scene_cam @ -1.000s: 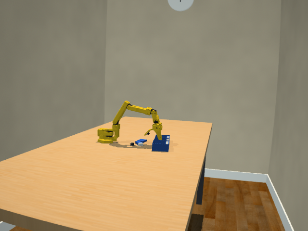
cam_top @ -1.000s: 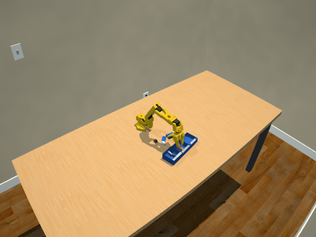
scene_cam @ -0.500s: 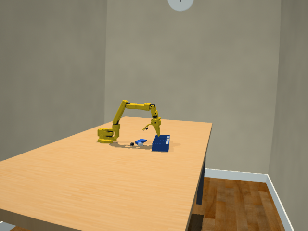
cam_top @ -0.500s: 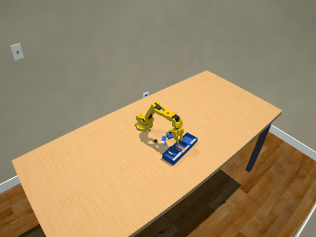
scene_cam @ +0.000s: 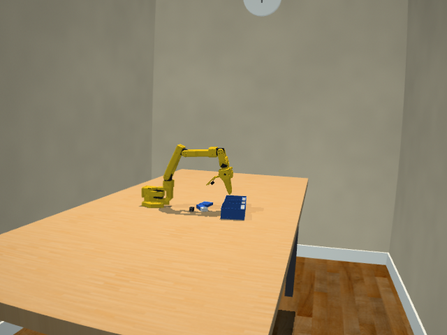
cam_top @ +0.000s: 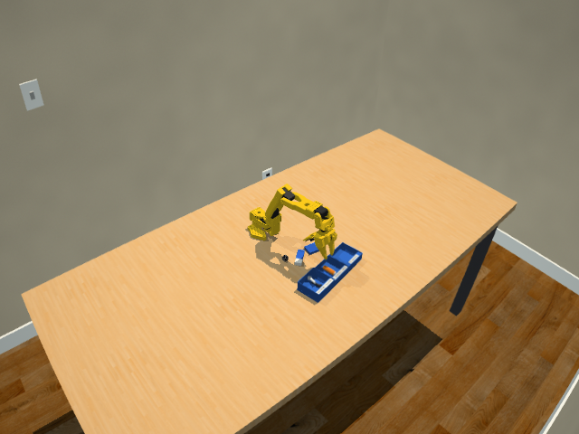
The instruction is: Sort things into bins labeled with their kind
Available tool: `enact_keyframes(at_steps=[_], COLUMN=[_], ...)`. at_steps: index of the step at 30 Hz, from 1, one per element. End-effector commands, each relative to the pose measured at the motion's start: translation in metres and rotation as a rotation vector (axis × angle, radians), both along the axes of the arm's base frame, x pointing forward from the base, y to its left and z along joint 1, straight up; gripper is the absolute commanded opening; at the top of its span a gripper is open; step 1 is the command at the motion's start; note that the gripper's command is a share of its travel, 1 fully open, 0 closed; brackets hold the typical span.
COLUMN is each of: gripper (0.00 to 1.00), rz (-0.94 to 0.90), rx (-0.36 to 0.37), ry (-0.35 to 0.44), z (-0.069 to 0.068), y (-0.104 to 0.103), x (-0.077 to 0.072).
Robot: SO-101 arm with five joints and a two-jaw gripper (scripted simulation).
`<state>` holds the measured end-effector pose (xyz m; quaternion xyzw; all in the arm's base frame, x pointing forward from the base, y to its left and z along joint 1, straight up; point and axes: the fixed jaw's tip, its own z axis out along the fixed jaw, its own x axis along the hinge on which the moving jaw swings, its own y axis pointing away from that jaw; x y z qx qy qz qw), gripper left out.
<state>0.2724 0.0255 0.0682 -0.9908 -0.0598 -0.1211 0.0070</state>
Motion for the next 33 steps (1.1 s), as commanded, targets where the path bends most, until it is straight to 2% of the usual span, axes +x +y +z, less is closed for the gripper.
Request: enact_keyframes(at_steps=[1,20,33], gripper=[0.16,0.16,0.17], rz=[-0.001,-0.022,-0.222], rx=[0.009,0.014,0.055], ry=[-0.086,-0.083,-0.054], z=[0.021,0.021,0.021], y=[-0.002,-0.003,-0.014], x=[0.007,0.006,-0.006])
